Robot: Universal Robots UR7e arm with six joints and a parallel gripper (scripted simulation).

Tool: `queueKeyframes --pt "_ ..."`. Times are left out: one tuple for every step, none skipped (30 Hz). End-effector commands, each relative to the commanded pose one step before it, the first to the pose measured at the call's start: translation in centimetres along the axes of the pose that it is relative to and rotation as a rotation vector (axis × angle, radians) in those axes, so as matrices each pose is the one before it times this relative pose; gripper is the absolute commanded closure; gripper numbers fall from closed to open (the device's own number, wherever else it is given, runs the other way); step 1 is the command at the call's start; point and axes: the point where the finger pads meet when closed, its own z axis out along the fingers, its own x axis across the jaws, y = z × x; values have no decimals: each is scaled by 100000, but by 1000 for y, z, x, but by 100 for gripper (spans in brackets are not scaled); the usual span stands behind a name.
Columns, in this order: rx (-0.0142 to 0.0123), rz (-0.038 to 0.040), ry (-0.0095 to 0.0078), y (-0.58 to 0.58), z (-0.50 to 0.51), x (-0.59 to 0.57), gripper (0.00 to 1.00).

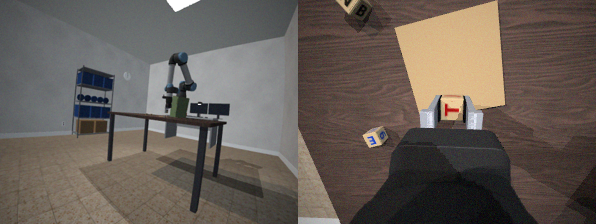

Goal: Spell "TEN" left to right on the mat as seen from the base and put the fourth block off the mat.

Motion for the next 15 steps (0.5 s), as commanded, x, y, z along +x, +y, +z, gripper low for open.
queueKeyframes --pt "9 -7 -82 -21 2136 3 51" --pt "0 0 0 -3 311 0 51" --pt "0 0 0 -3 286 1 51" --pt "0 0 0 -3 259 1 51" --pt "0 0 0 -2 230 1 51" --pt "0 0 0 -2 201 0 51" --pt "0 0 0 0 0 0 51" --pt "0 0 0 0 0 0 51" --pt "0 0 0 -2 171 1 51" --pt "0 0 0 -2 141 0 51" --pt "0 0 0 -1 112 0 51" --pt "0 0 0 -1 85 0 51" --pt "0 0 0 -1 60 0 51" --pt "0 0 0 0 38 0 51" --pt "0 0 0 0 21 0 51"
